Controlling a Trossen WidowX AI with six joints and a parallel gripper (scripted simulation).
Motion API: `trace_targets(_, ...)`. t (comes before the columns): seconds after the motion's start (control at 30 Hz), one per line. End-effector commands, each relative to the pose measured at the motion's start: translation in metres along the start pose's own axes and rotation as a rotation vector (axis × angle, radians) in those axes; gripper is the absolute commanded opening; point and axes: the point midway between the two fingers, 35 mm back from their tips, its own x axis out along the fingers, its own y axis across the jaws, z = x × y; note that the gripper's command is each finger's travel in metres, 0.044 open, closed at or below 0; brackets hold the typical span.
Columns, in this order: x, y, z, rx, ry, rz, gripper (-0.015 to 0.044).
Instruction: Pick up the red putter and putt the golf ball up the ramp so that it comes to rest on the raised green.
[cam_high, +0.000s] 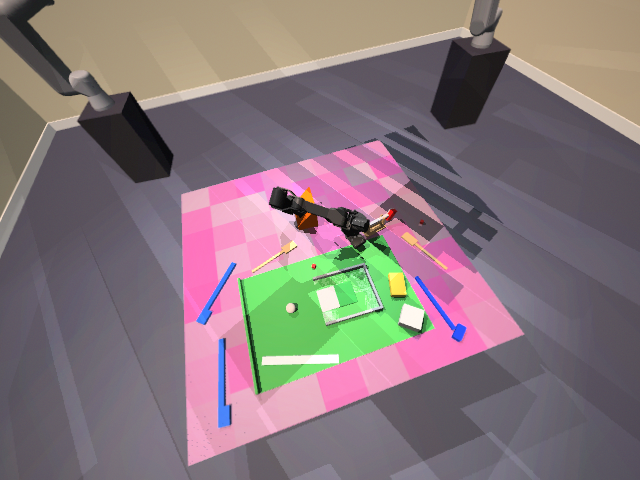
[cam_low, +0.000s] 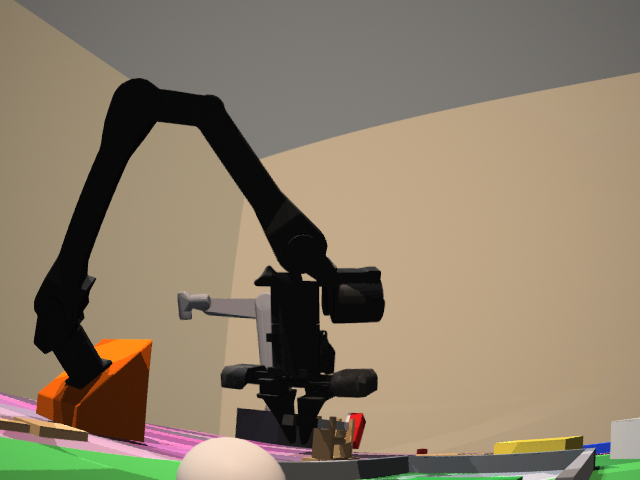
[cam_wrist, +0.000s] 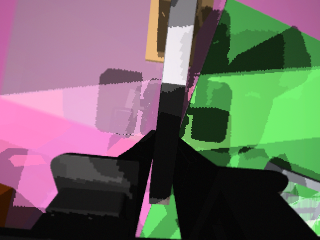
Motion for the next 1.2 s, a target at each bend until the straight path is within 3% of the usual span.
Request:
trace_targets(0.0, -0.013, -0.003, 0.005, 0.001, -0.007, -0.008, 0.0)
trace_targets(0.4, -0.091, -0.001, 0.026, 0.0, -0.008, -0.006, 0.0)
trace_targets(0.6, -0.087, 0.0, 0.024, -0.005, 0.008, -0.001, 0.0)
trace_targets(1.17, -0.148, -0.039, -0.103, 0.548, 0.019, -0.082, 0.0)
